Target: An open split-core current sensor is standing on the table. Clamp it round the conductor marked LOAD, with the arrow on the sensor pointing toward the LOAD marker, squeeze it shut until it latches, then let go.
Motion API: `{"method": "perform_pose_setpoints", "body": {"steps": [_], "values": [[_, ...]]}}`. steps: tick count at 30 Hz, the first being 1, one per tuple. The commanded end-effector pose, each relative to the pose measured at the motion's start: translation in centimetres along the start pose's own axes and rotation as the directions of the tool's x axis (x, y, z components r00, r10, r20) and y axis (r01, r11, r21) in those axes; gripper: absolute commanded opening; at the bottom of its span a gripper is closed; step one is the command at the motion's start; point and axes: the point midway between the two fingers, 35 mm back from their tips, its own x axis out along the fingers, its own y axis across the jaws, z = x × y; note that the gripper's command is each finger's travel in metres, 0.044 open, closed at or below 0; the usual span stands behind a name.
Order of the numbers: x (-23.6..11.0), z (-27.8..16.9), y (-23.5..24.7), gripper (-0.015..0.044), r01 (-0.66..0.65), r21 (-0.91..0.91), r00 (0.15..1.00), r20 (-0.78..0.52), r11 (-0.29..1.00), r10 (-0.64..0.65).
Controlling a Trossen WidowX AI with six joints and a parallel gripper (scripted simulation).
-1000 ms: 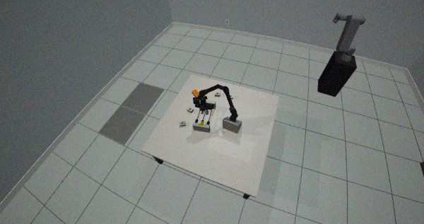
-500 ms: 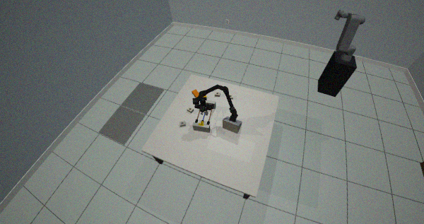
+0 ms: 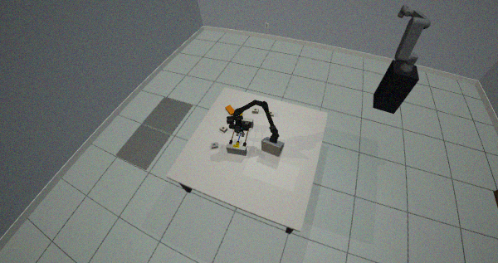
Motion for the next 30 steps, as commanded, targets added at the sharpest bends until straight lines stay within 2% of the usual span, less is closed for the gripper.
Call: {"method": "perform_pose_setpoints", "body": {"steps": [1,8,30], "values": [[0.6,0.0,0.1,0.0,-0.001,-0.006,1.0,-0.004,1.0,0.001],[1.7,-0.1,0.2,0.0,-0.001,-0.006,1.0,-0.005,1.0,0.001],[1.3,0.0,0.1,0.0,0.0,0.0,1.0,-0.001,1.0,0.0]]}}
